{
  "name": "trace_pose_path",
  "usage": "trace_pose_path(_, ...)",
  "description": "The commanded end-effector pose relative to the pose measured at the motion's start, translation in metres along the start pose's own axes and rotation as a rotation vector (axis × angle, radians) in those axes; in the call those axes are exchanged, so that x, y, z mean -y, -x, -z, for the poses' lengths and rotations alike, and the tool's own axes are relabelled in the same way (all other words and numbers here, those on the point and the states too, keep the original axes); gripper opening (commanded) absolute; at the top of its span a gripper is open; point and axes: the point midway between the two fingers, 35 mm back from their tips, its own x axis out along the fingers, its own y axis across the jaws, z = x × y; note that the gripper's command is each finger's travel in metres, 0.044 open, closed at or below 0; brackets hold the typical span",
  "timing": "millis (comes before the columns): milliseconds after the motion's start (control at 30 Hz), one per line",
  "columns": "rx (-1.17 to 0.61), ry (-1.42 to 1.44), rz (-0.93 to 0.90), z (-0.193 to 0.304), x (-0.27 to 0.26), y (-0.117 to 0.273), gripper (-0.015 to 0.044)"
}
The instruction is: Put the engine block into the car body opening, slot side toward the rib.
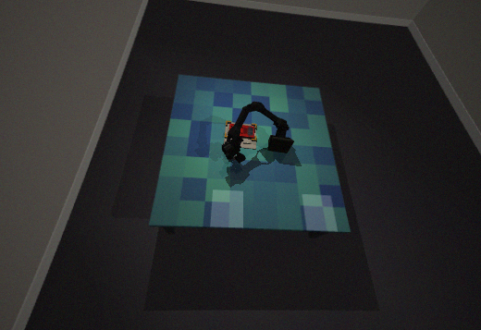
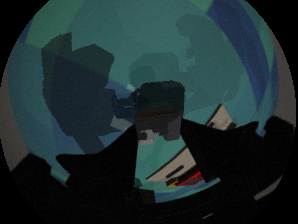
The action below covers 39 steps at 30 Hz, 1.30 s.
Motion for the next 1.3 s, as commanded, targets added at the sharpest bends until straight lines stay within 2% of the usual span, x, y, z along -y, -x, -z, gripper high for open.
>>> trace_pose_path(0,0.001,0.005,0.002,-0.001,0.001,0.006,0.0052)
trace_pose_path(67,0.002,0.005,0.002,-0.002,0.001,0.012,0.0)
trace_pose_path(1267,0.002,0.006,-0.002,0.001,0.002,0.124,0.0)
